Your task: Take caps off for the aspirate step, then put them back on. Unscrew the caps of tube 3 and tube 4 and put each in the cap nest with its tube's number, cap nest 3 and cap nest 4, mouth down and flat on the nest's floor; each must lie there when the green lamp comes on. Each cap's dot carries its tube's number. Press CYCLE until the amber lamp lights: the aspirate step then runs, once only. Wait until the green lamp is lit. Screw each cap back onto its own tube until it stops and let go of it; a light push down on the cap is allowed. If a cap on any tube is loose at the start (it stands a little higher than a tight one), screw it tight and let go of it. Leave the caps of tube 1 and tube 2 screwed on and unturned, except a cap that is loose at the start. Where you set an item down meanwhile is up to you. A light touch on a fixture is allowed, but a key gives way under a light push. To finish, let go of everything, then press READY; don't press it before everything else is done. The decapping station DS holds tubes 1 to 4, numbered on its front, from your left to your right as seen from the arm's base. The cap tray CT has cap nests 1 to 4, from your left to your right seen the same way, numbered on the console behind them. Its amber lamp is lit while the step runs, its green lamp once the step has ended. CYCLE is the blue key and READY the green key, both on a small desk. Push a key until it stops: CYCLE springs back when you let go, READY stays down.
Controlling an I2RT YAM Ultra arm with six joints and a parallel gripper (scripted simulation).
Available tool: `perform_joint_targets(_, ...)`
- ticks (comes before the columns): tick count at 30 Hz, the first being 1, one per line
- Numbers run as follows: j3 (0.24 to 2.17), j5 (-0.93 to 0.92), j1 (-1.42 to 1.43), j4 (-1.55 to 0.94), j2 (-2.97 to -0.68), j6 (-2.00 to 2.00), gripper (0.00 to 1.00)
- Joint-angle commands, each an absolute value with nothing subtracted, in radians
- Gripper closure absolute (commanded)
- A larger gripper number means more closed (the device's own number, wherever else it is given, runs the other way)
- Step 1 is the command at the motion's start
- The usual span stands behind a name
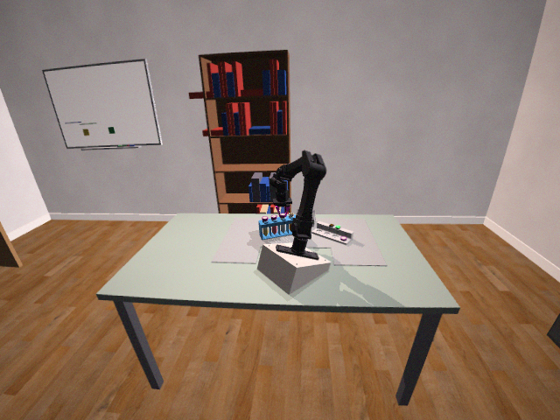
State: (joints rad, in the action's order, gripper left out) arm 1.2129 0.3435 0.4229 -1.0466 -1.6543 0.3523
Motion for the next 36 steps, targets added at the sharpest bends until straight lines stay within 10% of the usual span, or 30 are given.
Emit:
perform_joint_targets(1, 1.216, 0.343, 0.425, -1.043, -1.647, 0.391, 0.51)
perform_joint_targets(36, 1.219, 0.343, 0.426, -1.047, -1.647, -0.448, 0.51)
